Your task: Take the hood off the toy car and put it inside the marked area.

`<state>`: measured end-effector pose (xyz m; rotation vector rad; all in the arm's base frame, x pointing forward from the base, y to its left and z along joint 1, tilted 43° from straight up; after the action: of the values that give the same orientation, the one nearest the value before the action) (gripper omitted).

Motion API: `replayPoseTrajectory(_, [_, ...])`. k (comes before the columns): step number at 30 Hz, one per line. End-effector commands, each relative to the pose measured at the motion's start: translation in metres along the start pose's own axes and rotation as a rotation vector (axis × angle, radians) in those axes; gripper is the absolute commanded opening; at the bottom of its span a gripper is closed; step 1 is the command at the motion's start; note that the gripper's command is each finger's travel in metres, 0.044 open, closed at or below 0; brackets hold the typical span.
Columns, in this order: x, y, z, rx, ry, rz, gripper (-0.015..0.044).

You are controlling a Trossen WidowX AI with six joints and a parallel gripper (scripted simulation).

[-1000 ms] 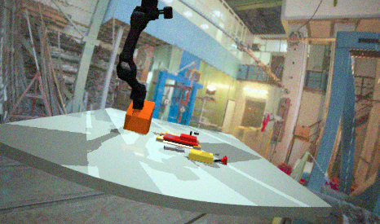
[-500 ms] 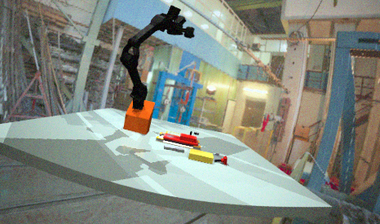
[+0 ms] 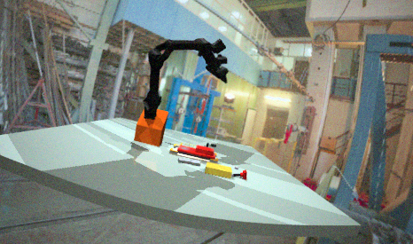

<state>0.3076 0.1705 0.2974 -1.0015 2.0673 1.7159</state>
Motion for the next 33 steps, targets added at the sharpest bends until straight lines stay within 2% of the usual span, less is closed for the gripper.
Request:
replayPoseTrajectory(1, [0.007, -0.024, -0.013, 0.062, -0.049, 0.058, 0.044])
replayPoseTrajectory(9, [0.051, -0.111, -0.07, 0.311, -0.202, 0.321, 0.044])
replayPoseTrajectory(18, [0.14, -0.181, -0.141, 0.606, -0.293, 0.671, 0.044])
replayPoseTrajectory(21, [0.157, -0.187, -0.151, 0.647, -0.3, 0.729, 0.044])
replayPoseTrajectory(33, [0.162, -0.191, -0.155, 0.647, -0.3, 0.729, 0.044])
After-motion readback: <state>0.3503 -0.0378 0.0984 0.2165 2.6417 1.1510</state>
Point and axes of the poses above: the point midway between the two fingers, 35 mm back from their tips, its own y axis back along the fingers, its own z axis across the jaws, x = y × z, the point moved 8 cm from there along y, back along the fingers, and after that the axes turned 8 degrees about -y, right-handed, at the moved point
